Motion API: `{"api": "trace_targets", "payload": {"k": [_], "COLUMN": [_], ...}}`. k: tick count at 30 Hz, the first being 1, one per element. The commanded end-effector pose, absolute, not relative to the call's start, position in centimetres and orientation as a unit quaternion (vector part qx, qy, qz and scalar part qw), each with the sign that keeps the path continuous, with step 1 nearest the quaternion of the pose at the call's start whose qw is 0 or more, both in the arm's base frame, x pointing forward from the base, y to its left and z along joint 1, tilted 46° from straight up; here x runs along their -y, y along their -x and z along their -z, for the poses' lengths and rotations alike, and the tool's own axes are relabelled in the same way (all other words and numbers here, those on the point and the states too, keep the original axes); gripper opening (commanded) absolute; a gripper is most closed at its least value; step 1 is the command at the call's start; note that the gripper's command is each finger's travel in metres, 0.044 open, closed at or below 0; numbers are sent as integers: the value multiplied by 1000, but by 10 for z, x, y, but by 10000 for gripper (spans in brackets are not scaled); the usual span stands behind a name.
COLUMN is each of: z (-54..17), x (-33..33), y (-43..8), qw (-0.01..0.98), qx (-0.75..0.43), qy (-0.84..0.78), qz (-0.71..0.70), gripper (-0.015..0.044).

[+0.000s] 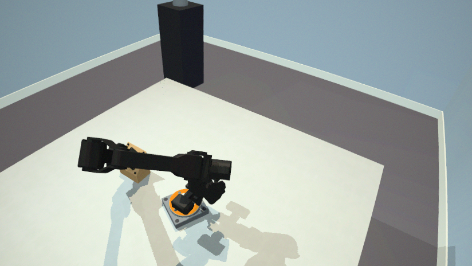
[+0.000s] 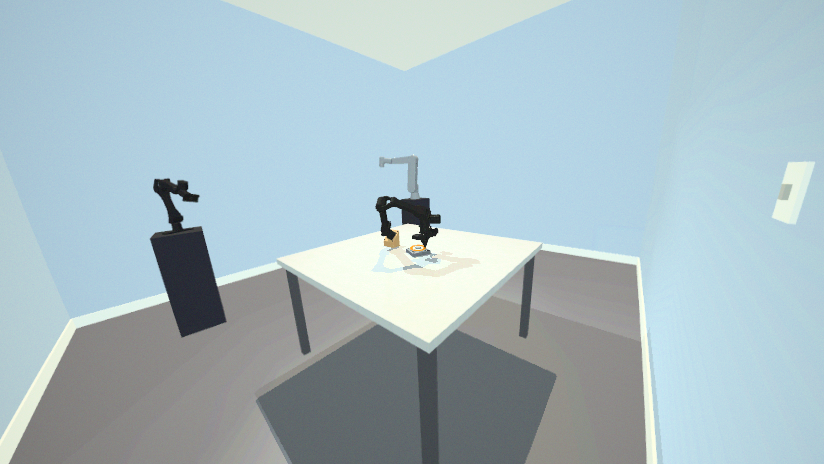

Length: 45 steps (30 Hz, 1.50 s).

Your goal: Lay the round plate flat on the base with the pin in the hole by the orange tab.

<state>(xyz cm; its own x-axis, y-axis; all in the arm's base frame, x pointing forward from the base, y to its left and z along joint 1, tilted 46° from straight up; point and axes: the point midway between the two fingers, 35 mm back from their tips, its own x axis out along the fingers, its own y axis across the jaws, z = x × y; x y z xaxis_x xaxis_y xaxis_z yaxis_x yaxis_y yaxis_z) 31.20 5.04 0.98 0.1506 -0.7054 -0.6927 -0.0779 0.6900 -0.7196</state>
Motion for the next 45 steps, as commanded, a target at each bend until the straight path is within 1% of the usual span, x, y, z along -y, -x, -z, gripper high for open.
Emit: {"api": "trace_targets", "payload": {"k": [1, 36, 45], "z": [-3, 12, -15], "x": [-54, -66, -92], "y": [-309, -290, -284], "qw": [684, 684, 684], "qx": [-615, -615, -616], "qy": [321, 321, 320], "qz": [227, 226, 225], "gripper": [0, 0, 0]}}
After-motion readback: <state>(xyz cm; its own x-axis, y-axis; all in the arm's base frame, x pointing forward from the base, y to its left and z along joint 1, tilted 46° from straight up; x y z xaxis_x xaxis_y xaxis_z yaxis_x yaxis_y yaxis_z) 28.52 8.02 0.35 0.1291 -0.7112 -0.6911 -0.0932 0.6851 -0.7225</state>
